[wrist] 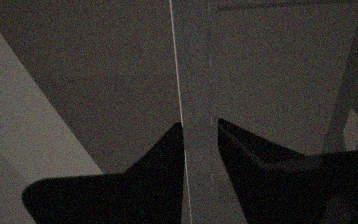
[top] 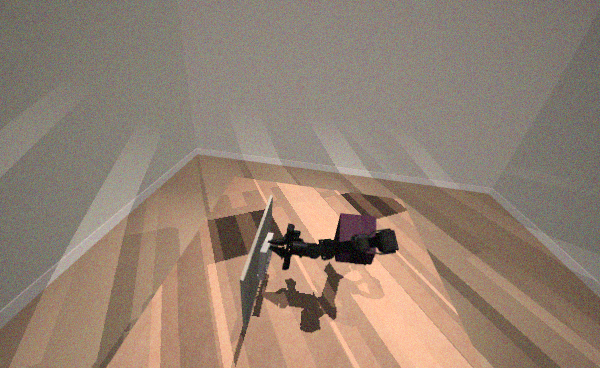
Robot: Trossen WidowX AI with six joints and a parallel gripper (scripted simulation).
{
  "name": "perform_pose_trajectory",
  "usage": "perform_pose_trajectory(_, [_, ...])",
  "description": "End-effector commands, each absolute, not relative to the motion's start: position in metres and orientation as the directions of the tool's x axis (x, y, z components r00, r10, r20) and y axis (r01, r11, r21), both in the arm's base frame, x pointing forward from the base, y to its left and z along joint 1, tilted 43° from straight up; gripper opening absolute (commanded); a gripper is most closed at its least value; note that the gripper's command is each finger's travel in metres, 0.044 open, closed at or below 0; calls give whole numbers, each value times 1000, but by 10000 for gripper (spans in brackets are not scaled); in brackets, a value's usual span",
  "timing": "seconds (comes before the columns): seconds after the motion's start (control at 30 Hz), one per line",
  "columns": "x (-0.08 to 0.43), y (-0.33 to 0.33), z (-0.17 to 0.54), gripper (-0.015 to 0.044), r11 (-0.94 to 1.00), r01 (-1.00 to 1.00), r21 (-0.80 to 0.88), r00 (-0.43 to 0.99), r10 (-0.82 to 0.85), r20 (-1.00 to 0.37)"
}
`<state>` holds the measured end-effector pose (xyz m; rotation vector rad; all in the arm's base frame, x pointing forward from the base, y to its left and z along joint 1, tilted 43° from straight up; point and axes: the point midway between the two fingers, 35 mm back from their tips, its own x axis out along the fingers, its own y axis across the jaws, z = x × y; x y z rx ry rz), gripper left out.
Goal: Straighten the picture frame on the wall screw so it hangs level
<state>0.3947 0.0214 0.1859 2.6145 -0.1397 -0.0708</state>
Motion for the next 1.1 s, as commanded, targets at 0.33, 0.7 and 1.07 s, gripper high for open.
perform_pose_trajectory(0.33, [395,21,186,0,-821,-75,566,994,-109,-26])
perform_pose_trajectory(0.7, [395,21,187,0,-787,-70,612,994,-109,-26])
perform_pose_trajectory(1.07, [395,20,188,0,-751,-65,657,994,-109,-26])
